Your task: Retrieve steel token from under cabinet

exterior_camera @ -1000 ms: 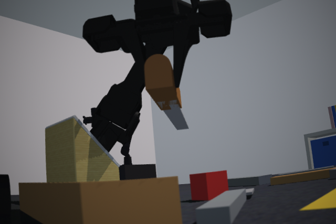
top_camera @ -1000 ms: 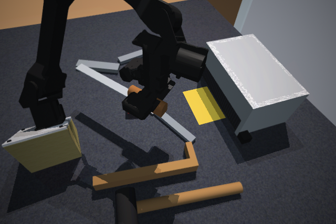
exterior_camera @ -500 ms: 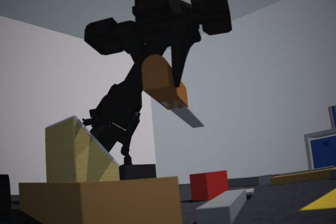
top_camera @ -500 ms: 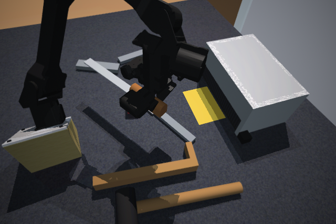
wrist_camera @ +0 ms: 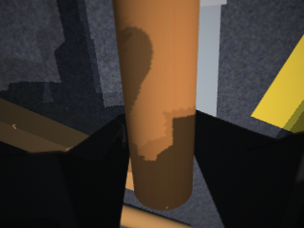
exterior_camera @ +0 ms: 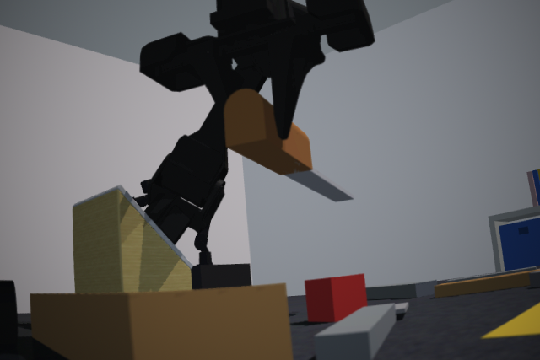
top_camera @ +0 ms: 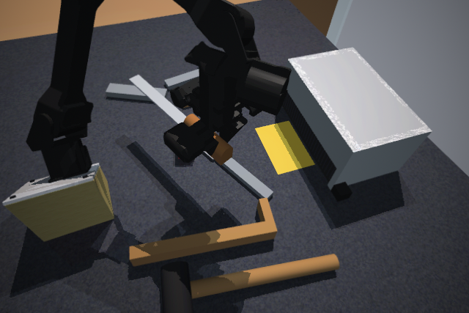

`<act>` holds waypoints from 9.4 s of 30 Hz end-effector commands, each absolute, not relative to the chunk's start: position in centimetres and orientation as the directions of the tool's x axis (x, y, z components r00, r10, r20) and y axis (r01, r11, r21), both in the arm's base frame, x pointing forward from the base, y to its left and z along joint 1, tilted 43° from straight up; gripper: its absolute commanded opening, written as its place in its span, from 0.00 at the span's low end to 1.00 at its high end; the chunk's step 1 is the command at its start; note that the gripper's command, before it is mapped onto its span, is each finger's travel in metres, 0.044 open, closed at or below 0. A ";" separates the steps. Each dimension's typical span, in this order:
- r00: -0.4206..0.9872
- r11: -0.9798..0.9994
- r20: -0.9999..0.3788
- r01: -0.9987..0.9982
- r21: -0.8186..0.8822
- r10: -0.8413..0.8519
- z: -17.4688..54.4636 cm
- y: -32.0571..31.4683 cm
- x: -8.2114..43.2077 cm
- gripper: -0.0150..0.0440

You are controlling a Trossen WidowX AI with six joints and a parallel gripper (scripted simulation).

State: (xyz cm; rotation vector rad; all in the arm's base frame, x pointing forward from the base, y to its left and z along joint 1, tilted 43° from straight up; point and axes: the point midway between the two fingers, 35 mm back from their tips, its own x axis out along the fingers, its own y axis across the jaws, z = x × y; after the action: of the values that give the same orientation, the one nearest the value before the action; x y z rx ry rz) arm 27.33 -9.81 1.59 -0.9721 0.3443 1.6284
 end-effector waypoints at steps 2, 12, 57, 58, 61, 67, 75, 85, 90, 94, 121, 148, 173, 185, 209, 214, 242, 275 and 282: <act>-0.002 -0.270 -0.741 -0.932 -0.243 0.672 1.7 -10.0 27.3 0.25; -0.002 -0.214 -0.740 -0.958 -0.192 0.672 1.7 -10.0 27.3 0.25; -0.003 -0.126 -0.738 -0.986 -0.111 0.675 4.7 -6.7 26.5 0.25; -0.003 -0.126 -0.737 -0.986 -0.111 0.675 4.8 -6.6 26.5 0.25; -0.003 -0.125 -0.737 -0.986 -0.110 0.676 5.1 -6.3 26.4 0.25; -0.003 -0.125 -0.737 -0.986 -0.110 0.676 5.7 -5.6 26.2 0.25; -0.004 -0.124 -0.736 -0.986 -0.109 0.676 6.4 -4.8 26.0 0.25; -0.004 -0.124 -0.736 -0.986 -0.109 0.677 7.4 -3.8 25.8 0.25; -0.004 -0.124 -0.736 -0.986 -0.109 0.677 7.9 -3.2 25.6 0.25; -0.004 -0.124 -0.735 -0.986 -0.108 0.678 8.3 -2.8 25.5 0.25; -0.005 -0.124 -0.734 -0.986 -0.108 0.679 11.1 0.3 24.7 0.25; -0.014 -0.116 -0.739 -0.990 -0.086 0.673 13.1 2.6 24.1 0.25; -0.008 0.035 -0.735 -0.998 0.043 0.678 13.2 2.6 24.0 0.25; -0.007 0.105 -0.734 -0.989 0.107 0.679 13.2 2.5 24.0 0.25; -0.006 0.243 -0.733 -0.942 0.233 0.680 13.2 2.5 24.0 0.25; -0.006 0.270 -0.733 -0.928 0.258 0.680 13.2 2.5 24.0 0.25; -0.006 0.415 -0.733 -0.821 0.391 0.680 13.1 2.5 24.0 0.25; -0.005 0.558 -0.733 -0.644 0.523 0.681 13.1 2.4 24.0 0.25; -0.005 0.584 -0.733 -0.600 0.547 0.681 13.1 2.4 23.9 0.25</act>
State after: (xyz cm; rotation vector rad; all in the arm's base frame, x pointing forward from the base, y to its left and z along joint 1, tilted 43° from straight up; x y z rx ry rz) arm 23.88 2.53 12.96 0.0483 1.2068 1.0325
